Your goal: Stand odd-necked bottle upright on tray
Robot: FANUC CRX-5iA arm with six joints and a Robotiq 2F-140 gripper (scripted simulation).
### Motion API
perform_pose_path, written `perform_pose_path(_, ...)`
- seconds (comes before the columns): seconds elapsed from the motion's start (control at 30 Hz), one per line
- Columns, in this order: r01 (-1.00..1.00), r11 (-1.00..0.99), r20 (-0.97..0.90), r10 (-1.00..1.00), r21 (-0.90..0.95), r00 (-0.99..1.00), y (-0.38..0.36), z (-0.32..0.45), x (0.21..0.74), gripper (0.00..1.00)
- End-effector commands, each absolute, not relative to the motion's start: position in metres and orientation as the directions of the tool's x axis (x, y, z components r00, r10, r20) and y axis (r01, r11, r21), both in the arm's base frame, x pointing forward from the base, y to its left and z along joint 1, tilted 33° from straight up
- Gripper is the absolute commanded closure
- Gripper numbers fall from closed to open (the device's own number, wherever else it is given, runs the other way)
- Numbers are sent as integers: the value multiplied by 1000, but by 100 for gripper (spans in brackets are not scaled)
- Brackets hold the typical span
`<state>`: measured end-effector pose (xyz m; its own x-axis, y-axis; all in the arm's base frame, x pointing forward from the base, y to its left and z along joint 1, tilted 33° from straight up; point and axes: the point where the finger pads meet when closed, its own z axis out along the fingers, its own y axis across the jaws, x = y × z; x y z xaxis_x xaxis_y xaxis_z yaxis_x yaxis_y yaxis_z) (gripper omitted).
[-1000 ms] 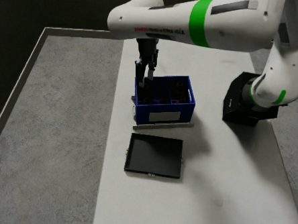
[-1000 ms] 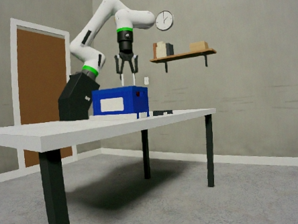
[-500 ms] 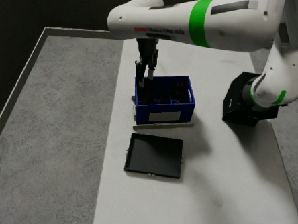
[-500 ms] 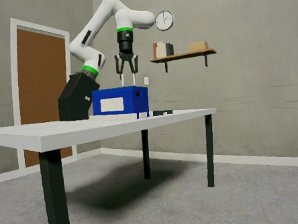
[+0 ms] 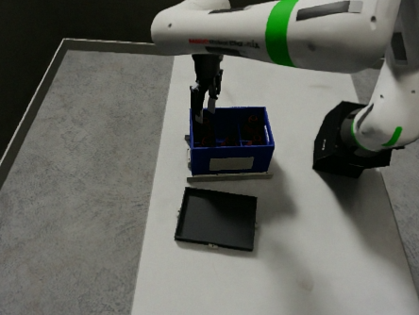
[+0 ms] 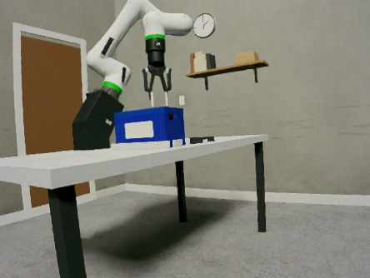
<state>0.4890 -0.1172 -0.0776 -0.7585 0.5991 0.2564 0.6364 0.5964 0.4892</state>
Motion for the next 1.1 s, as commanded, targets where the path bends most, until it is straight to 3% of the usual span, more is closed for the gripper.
perform_pose_path(0.0, 636, 597, 255, 600, 489, -759, -118, -77, 489, 56)
perform_pose_path(1.07, 636, 597, 255, 600, 489, -759, -102, -102, 494, 56)
